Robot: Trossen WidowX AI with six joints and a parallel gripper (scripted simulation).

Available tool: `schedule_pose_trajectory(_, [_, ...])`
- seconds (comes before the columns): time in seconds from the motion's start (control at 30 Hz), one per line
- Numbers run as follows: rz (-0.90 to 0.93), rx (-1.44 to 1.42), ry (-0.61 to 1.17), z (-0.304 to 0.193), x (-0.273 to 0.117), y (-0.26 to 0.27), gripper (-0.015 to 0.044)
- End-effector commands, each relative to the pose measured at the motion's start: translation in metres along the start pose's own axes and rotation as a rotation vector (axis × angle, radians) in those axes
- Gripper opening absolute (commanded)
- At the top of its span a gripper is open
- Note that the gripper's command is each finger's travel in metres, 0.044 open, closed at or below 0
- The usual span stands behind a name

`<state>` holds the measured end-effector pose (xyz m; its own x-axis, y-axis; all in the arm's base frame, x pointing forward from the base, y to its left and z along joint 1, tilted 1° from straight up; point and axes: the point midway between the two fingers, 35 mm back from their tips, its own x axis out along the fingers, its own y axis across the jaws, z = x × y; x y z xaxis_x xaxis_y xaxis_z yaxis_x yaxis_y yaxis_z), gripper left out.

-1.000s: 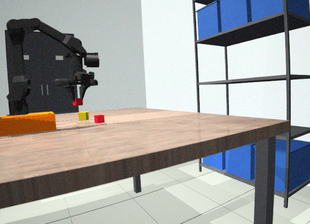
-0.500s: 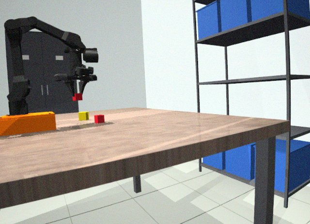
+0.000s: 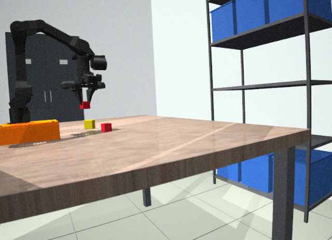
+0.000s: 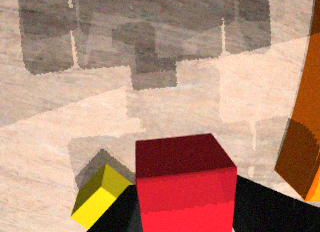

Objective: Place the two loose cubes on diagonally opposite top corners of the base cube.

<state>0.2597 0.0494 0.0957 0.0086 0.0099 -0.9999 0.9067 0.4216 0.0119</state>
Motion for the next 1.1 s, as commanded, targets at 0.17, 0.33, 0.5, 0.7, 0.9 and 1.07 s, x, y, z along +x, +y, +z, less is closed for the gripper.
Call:
schedule_pose_trajectory(0.17, [0.004,0.014,-0.006,-0.018,0.005,0.016,0.0105])
schedule_pose_trajectory(0.33, [0.006,0.026,-0.003,-0.028,0.009,0.023,0.0105])
schedule_pose_trajectory(0.5, [0.009,0.037,-0.001,-0.039,0.012,0.029,0.0105])
schedule_pose_trajectory(0.7, [0.012,0.051,0.002,-0.053,0.016,0.036,0.0105])
schedule_pose_trajectory(0.9, [0.014,0.065,0.006,-0.068,0.020,0.042,0.0105])
schedule_pose_trajectory(1.07, [0.016,0.076,0.009,-0.080,0.024,0.046,0.0105])
